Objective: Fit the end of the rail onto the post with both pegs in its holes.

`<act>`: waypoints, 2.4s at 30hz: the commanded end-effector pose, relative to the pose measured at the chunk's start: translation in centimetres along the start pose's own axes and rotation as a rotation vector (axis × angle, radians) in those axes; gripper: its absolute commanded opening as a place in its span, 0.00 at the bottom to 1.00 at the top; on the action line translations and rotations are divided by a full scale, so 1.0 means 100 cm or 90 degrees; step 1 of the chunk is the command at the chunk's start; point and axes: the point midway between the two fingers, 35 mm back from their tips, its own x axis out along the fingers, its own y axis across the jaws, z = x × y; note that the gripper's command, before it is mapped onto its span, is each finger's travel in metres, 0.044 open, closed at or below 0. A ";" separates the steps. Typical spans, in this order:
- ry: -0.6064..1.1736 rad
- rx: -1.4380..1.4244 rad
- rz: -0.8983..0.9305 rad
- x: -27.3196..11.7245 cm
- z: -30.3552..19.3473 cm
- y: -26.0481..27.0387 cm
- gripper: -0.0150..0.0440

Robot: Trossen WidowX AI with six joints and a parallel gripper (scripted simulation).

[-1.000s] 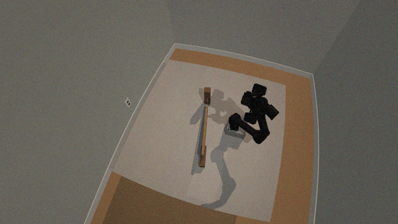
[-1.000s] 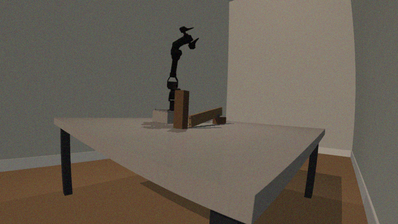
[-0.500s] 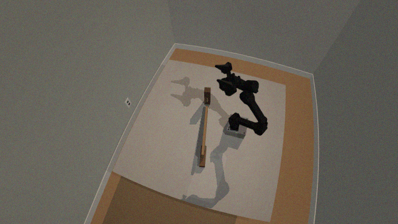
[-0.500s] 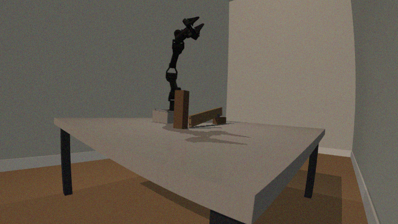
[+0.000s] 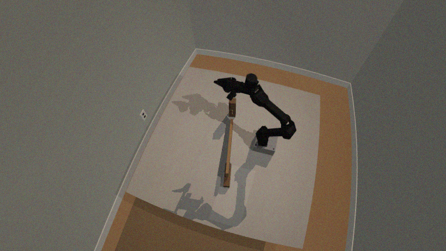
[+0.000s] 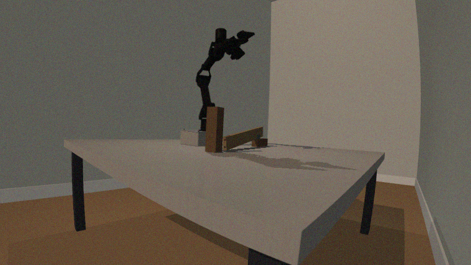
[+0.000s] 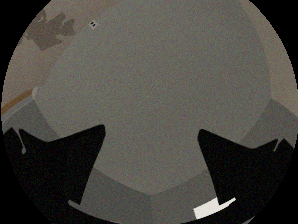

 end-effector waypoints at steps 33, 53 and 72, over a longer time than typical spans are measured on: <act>-0.543 0.322 0.932 -0.092 0.295 0.251 1.00; -0.543 0.322 0.932 -0.092 0.318 0.272 1.00; -0.544 0.322 0.932 -0.096 0.341 0.291 1.00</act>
